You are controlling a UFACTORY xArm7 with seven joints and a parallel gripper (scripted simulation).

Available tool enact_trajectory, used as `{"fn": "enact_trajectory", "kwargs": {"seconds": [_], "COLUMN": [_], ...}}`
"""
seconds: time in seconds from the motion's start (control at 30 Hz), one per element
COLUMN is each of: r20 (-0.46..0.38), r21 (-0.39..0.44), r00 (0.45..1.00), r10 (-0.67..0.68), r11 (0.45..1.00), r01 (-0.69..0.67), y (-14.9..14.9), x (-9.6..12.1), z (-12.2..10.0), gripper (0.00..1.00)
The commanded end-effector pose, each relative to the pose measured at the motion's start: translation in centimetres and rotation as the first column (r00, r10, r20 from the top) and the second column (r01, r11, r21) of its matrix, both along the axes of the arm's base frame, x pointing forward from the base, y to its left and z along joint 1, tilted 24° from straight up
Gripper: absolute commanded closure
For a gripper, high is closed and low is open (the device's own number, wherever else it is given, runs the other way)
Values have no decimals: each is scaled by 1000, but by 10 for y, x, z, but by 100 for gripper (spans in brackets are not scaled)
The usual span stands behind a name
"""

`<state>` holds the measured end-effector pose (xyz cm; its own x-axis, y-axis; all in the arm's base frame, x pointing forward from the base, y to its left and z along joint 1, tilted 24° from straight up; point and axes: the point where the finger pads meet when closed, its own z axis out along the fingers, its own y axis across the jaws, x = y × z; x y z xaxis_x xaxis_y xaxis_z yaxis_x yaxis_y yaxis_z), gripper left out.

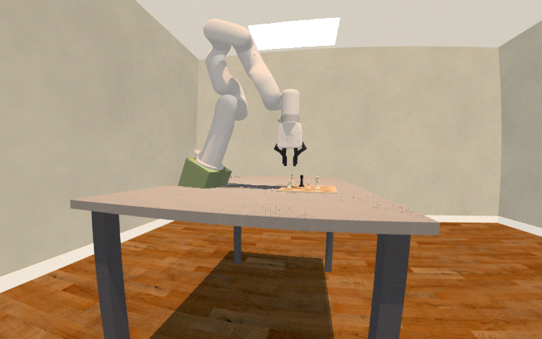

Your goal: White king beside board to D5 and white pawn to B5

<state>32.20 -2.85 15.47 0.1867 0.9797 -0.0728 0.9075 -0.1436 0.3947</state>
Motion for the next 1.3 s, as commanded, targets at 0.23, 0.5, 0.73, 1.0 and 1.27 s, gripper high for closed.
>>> {"fn": "enact_trajectory", "kwargs": {"seconds": [0.23,0.5,0.73,1.0,1.27], "r20": [-1,-1,-1,-1,-1], "r21": [0,0,0,0,0], "r00": [1000,1000,1000,1000,1000], "r10": [0,0,0,0,0], "r11": [1000,1000,1000,1000,1000], "r01": [0,0,0,0,0], "y": [0,0,0,2,7], "x": [-4,-4,-4,-8,-21], "z": [7,7,8,18,49], "gripper": [0,0,0,0,0]}}
